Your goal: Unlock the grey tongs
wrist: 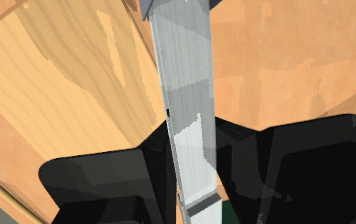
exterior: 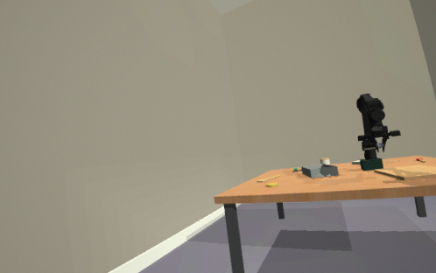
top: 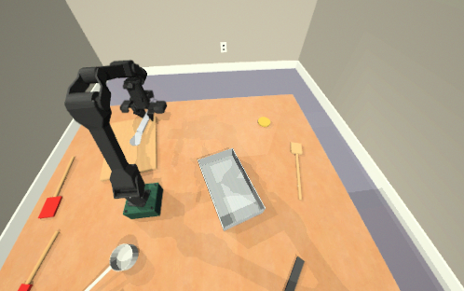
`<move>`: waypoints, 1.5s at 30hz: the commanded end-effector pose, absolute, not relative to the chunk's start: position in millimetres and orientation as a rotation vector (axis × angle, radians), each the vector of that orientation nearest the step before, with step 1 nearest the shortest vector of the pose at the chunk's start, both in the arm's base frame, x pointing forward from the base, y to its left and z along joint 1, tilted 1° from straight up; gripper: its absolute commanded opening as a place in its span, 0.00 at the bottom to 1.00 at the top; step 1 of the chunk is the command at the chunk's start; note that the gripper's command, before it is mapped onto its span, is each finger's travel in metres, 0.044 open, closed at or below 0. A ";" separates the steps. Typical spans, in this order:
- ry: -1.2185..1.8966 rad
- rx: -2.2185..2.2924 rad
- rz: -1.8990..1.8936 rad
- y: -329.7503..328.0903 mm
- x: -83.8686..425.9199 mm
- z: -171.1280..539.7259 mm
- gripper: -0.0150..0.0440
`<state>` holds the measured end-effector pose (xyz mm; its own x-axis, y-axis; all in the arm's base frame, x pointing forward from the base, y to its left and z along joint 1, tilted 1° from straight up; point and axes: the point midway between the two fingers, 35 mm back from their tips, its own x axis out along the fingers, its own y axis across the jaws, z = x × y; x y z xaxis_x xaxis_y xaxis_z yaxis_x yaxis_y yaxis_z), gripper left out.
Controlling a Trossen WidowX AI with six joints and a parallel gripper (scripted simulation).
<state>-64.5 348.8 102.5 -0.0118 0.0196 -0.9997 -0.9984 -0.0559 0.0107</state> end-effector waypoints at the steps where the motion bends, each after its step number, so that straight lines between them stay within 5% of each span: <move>1: 1.153 -1.246 1.309 342.5 -84.7 106.4 0.00; 20: 1.025 -1.426 1.491 290.7 -182.1 106.6 0.00; 45: 0.734 -1.154 1.697 290.8 -191.0 123.7 0.00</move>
<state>-190.1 291.2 116.8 -0.1098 0.3007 -0.9474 -0.9230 -0.3846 -0.0151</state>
